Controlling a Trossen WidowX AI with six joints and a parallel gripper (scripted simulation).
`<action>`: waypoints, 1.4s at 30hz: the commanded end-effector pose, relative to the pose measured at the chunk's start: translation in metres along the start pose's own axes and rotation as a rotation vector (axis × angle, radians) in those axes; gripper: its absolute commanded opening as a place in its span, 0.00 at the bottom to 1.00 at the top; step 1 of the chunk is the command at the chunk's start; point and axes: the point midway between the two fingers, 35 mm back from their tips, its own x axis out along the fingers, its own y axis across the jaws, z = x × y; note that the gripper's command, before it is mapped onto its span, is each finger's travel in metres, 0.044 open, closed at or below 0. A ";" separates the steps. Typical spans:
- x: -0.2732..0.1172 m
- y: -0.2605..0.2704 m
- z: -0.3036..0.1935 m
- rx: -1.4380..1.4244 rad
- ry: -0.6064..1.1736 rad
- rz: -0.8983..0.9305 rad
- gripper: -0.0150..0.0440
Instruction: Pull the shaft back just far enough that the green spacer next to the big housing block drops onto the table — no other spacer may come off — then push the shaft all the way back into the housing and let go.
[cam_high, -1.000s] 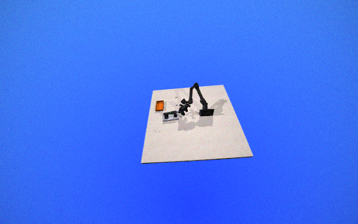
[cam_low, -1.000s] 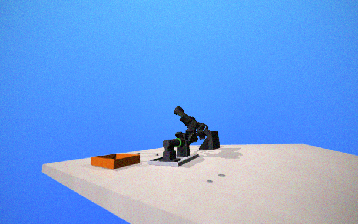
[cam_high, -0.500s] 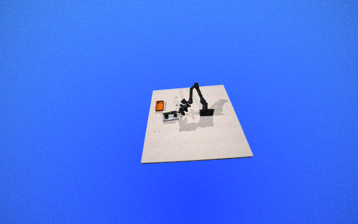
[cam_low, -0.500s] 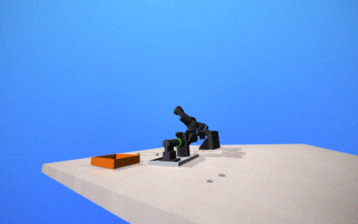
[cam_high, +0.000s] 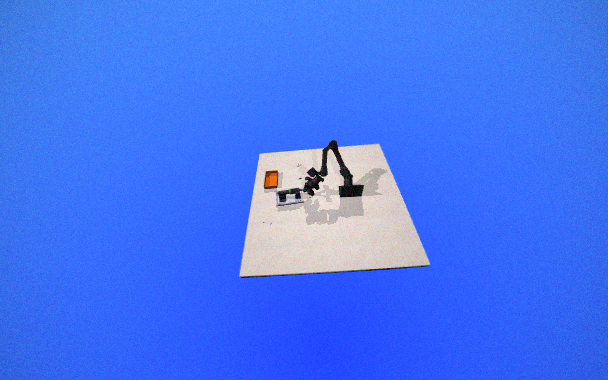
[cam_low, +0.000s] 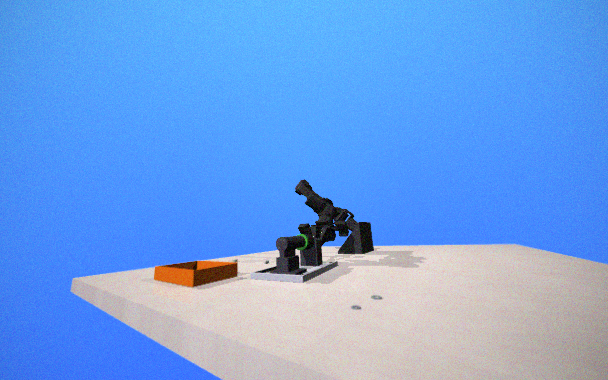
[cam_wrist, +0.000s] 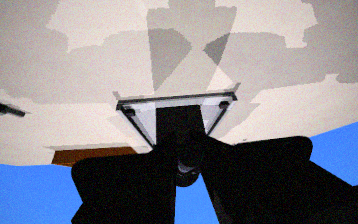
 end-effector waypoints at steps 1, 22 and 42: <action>0.000 0.000 0.001 0.001 -0.002 0.002 0.25; -0.002 0.000 0.002 0.001 -0.002 0.002 0.25; -0.003 0.000 0.003 0.001 -0.002 0.002 0.25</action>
